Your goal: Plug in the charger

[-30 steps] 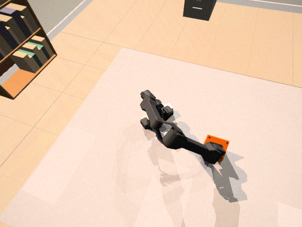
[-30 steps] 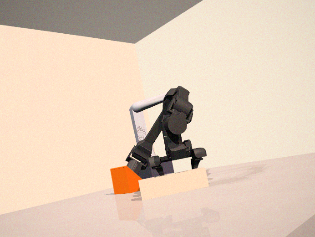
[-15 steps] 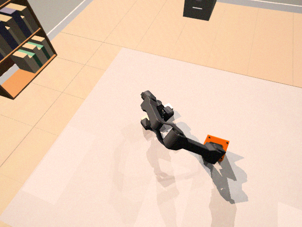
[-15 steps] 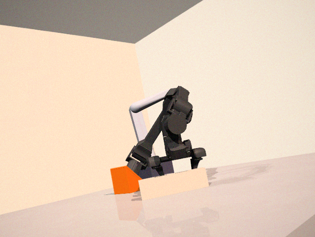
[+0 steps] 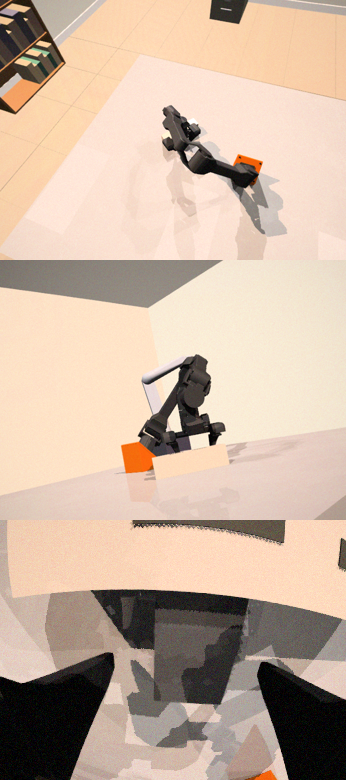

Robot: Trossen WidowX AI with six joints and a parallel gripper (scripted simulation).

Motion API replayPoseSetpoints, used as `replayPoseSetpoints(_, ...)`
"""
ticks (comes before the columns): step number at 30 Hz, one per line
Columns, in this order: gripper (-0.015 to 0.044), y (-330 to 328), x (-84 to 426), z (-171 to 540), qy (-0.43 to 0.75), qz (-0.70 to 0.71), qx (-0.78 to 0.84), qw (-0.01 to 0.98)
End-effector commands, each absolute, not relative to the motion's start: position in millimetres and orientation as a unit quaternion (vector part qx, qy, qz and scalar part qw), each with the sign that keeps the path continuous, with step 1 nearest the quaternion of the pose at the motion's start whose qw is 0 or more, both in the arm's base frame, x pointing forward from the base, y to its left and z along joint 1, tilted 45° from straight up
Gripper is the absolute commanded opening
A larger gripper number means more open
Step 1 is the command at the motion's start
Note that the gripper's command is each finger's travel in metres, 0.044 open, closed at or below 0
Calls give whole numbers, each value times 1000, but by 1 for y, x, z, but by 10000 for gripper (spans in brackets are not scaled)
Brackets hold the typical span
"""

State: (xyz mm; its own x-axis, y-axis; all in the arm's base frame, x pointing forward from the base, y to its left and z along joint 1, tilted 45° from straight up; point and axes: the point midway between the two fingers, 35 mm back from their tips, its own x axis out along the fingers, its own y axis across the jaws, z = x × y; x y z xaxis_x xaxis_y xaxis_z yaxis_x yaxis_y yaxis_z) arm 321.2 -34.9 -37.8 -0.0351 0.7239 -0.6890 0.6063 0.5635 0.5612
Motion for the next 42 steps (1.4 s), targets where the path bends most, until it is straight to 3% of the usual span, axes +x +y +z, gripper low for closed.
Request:
replayPoseSetpoints(1,440,-33,318,-34,715,57,465,518)
replayPoseSetpoints(42,440,-19,288,-20,711,44,463,528)
